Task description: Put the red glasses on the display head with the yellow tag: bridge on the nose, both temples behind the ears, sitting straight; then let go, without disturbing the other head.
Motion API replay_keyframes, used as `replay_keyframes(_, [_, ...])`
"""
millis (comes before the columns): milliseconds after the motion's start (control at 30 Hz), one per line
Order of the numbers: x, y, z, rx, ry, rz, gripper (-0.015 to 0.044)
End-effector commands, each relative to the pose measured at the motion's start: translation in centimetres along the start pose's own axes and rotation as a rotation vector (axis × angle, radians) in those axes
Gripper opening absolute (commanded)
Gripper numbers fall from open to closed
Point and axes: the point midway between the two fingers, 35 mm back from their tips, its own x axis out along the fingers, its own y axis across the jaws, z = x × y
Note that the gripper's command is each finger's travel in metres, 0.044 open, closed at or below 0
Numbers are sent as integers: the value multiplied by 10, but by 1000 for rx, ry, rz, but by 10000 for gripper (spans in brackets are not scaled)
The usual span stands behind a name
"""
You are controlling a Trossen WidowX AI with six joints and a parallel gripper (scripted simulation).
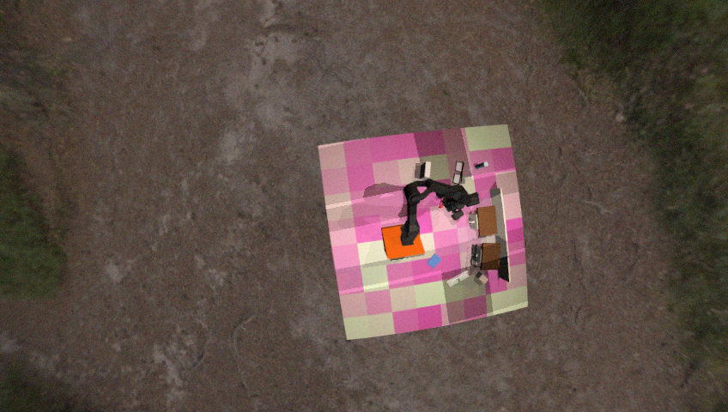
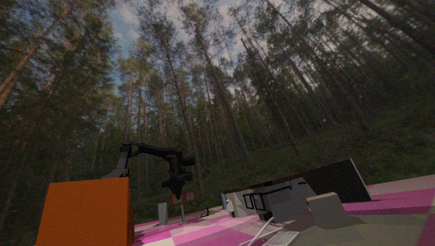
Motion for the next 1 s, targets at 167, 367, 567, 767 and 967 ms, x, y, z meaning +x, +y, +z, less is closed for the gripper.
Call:
replay_keyframes(167, [45,2,-3,7,9,8,0])
replay_keyframes(367, [52,3,-4,8,8,10,0])
replay_keyframes(567, [52,2,-5,8,8,10,0])
replay_keyframes(767, [52,-3,-10,8,8,9,0])
replay_keyframes(967, [52,-5,-11,8,8,9,0])
